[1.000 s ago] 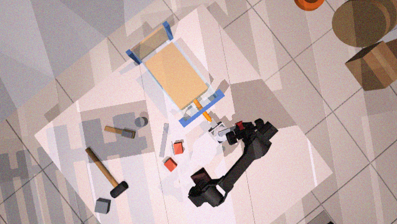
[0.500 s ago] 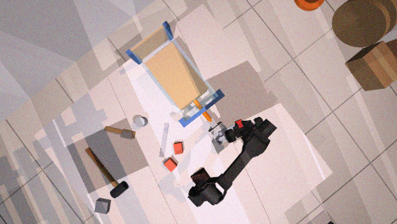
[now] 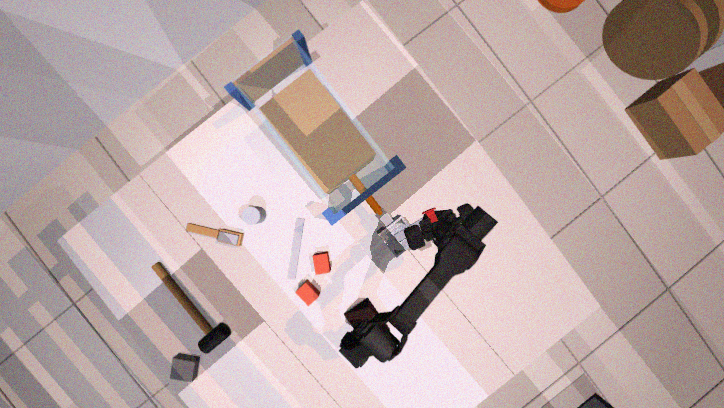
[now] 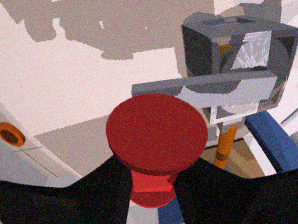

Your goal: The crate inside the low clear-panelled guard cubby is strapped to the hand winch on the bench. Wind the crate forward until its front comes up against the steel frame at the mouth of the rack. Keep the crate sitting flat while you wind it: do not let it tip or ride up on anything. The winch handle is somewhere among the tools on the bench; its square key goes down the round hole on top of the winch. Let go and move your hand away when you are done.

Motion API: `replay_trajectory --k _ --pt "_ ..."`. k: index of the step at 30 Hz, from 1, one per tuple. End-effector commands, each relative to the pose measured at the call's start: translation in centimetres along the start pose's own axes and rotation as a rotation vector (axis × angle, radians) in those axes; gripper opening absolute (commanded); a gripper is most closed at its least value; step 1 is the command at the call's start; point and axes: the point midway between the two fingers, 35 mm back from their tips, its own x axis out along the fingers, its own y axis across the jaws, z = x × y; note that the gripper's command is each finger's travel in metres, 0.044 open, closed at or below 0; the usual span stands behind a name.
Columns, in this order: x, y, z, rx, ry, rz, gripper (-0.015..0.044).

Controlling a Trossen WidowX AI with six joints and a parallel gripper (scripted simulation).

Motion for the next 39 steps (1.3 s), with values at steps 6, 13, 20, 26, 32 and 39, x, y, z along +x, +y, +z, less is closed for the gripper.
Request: replay_trajectory --k 6,13,20,26,32,39 --pt "1.31 -1.4 -2.69 -0.05 0.023 -0.018 0.0" --pt "1.38 -1.51 -2.86 -0.05 0.023 -0.019 0.0" --pt "1.49 -1.69 -3.11 -0.05 0.023 -0.019 0.0" --pt "1.53 -1.75 -3.19 -0.05 0.023 -0.019 0.0" --pt "1.53 -1.75 -3.19 -0.05 0.023 -0.019 0.0" --pt "1.53 -1.75 -3.19 -0.05 0.023 -0.019 0.0"
